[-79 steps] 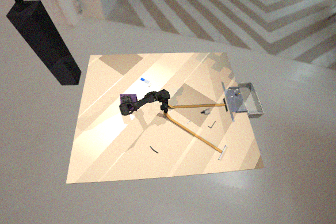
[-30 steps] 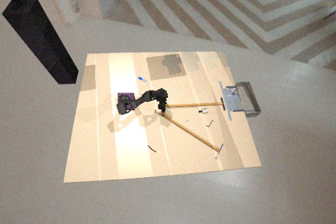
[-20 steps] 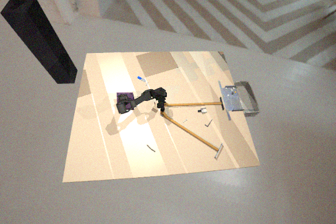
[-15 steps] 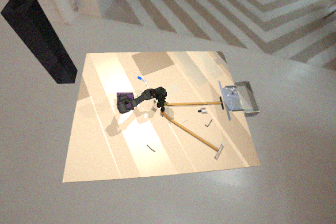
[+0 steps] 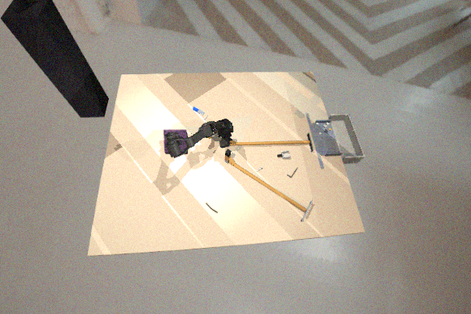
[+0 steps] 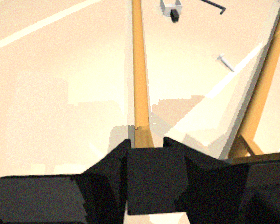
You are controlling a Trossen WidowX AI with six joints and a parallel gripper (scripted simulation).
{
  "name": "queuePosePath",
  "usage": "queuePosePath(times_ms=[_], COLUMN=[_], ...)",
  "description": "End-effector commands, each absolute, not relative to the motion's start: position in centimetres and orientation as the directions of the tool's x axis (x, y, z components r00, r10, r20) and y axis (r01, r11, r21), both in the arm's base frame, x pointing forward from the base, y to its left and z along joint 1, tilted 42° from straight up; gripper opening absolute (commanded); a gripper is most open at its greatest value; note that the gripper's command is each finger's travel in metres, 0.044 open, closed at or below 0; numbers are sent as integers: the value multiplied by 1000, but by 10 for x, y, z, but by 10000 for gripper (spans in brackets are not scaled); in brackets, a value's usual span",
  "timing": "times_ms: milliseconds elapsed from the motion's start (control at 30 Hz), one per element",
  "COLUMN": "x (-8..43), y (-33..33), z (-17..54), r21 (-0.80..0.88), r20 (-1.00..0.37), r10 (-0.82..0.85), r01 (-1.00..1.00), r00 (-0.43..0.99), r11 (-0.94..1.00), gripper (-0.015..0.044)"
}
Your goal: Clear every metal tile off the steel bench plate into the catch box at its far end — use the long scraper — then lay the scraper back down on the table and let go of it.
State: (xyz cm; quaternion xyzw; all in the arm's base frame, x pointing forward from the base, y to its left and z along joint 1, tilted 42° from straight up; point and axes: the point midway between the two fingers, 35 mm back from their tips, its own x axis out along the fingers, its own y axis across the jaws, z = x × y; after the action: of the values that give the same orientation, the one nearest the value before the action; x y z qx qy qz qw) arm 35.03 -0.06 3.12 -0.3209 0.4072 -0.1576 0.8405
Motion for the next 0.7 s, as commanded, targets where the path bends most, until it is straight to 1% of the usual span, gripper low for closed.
queuePosePath(times_ms=[0,667], x=[351,347], y=[6,27], z=[27,10], r21=[-666,-664], r20=[-586,-587], r10=[-518,-517], r01=[-6,-6], r00=[623,623], r11=[746,747], gripper=[0,0])
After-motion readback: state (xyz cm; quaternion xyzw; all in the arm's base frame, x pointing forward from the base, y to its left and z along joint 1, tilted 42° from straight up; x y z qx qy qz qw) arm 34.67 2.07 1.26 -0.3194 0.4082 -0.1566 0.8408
